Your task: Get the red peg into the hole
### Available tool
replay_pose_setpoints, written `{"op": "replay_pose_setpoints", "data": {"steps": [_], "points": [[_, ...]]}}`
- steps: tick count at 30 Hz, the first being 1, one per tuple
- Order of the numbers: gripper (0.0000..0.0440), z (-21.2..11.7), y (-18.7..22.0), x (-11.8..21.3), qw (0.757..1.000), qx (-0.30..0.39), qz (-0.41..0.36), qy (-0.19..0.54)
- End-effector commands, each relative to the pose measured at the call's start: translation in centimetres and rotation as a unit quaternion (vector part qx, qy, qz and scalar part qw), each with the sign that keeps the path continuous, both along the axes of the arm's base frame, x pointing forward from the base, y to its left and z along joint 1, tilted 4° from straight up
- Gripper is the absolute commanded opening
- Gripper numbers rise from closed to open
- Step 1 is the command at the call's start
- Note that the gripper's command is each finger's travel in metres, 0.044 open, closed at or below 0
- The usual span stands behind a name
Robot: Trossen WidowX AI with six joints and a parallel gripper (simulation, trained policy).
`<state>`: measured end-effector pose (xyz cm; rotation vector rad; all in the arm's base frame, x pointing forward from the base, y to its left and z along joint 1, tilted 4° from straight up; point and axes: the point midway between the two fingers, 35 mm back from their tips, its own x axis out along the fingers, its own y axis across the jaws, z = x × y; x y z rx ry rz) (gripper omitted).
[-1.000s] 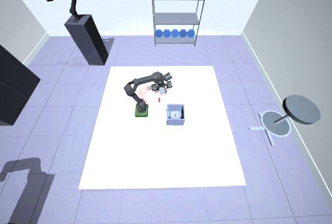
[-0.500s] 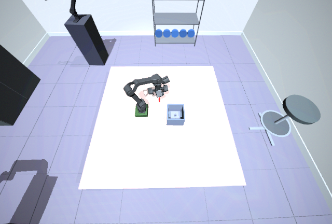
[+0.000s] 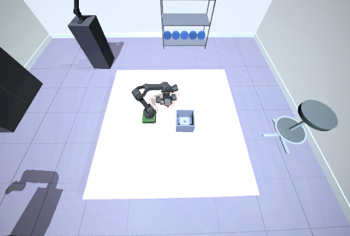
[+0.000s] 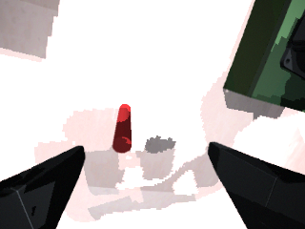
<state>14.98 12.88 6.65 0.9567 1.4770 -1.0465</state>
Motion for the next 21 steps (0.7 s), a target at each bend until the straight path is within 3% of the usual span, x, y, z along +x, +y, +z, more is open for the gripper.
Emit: {"op": "replay_pose_setpoints", "data": {"steps": [1, 10, 21], "points": [[0.044, -1.1, -0.4, -0.1, 1.0, -0.009, -0.004, 0.0], [0.0415, -3.8, -0.8, 0.0, 1.0, -0.021, -0.014, -0.012], [0.0157, -5.9, 0.1, 1.0, 1.0, -0.012, 0.0, -0.026]]}}
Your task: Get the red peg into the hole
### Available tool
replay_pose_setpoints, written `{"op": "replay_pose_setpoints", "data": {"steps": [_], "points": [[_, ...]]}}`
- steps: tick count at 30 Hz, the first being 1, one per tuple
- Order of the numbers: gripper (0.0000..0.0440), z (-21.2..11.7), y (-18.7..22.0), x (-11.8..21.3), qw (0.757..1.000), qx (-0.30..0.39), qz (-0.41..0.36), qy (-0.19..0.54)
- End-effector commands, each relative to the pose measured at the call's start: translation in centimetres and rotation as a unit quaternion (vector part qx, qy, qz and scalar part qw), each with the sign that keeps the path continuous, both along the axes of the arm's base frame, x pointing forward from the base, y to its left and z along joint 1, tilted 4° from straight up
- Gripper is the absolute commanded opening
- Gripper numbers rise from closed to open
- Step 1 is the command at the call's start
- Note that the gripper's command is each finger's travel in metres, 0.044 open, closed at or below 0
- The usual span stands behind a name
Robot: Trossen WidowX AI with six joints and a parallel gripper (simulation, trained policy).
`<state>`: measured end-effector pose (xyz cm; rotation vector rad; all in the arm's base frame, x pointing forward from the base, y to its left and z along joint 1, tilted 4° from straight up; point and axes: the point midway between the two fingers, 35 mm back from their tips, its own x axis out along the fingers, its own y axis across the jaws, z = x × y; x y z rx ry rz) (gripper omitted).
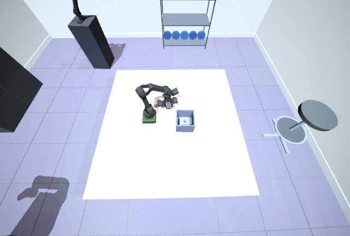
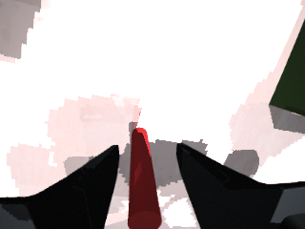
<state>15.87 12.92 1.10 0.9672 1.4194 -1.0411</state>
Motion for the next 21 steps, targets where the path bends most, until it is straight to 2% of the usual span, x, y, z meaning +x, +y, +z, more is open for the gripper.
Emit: {"op": "replay_pose_setpoints", "data": {"steps": [1, 6, 21], "points": [[0.0131, -0.4, 0.2, 0.3, 1.0, 0.001, 0.008, -0.004], [0.001, -0.5, 0.8, 0.9, 1.0, 0.008, 0.021, -0.013], [0.0, 4.3, 2.6, 3.8, 0.995, 0.073, 0.003, -0.075]]}}
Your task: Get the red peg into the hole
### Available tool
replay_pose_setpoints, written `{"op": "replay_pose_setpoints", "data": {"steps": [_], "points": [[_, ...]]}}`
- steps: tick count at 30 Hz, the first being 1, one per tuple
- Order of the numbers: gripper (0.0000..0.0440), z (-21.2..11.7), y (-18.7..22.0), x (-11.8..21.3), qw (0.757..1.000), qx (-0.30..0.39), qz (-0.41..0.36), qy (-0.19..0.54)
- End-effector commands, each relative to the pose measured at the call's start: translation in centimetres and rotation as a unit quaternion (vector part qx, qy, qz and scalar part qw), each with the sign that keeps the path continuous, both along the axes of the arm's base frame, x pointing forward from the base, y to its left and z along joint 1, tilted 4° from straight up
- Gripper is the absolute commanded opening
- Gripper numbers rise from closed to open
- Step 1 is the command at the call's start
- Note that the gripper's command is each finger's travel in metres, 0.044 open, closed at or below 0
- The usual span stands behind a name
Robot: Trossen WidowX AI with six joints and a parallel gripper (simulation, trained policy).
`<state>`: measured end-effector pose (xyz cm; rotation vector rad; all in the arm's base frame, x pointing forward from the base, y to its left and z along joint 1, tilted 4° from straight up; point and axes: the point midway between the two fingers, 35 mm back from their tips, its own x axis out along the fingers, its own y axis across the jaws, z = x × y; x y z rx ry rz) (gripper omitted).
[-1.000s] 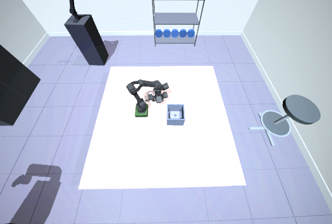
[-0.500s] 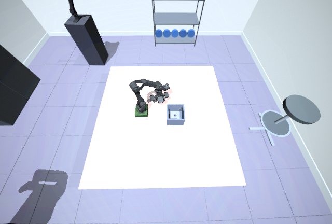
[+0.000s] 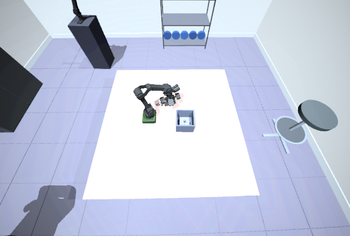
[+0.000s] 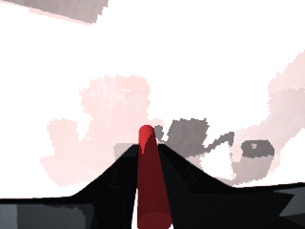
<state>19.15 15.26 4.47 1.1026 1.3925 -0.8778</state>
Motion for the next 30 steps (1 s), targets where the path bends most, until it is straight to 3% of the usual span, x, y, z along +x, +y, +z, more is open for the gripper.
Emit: {"op": "replay_pose_setpoints", "data": {"steps": [1, 20, 30], "points": [[0.0, 1.3, 0.3, 0.7, 1.0, 0.014, 0.0, -0.015], [0.0, 9.9, -2.5, 5.3, 0.993, 0.02, 0.005, -0.117], [0.0, 12.1, -6.3, 7.2, 0.99, -0.014, -0.011, -0.137]]}}
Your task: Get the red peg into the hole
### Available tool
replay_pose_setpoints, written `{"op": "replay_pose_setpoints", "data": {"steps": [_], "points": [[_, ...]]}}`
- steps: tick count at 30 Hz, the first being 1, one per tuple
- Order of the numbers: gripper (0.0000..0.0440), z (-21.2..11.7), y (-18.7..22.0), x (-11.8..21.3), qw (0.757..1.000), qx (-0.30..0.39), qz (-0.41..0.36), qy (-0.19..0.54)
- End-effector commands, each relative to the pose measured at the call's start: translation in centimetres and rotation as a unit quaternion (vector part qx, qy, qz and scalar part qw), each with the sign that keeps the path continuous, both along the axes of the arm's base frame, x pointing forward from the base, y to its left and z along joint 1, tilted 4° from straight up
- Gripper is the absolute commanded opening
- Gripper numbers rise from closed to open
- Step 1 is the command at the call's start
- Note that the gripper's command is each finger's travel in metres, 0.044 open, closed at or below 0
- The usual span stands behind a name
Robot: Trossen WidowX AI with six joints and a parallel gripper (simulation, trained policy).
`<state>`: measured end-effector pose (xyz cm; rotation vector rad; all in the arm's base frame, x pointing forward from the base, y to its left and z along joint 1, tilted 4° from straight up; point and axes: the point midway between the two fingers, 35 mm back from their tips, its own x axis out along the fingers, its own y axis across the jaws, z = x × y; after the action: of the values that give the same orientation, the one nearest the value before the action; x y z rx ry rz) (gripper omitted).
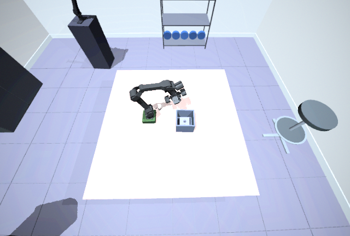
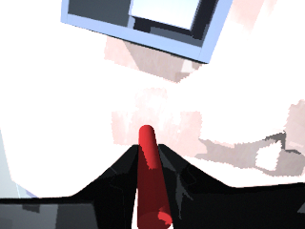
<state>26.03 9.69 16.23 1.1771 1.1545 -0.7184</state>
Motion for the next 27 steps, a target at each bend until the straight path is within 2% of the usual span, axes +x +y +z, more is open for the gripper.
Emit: {"op": "replay_pose_setpoints", "data": {"steps": [1, 27], "points": [[0.0, 0.4, -1.1, 0.5, 1.0, -0.011, -0.006, -0.003], [0.0, -0.4, -9.1, 3.2, 0.997, -0.056, -0.043, 0.042]]}}
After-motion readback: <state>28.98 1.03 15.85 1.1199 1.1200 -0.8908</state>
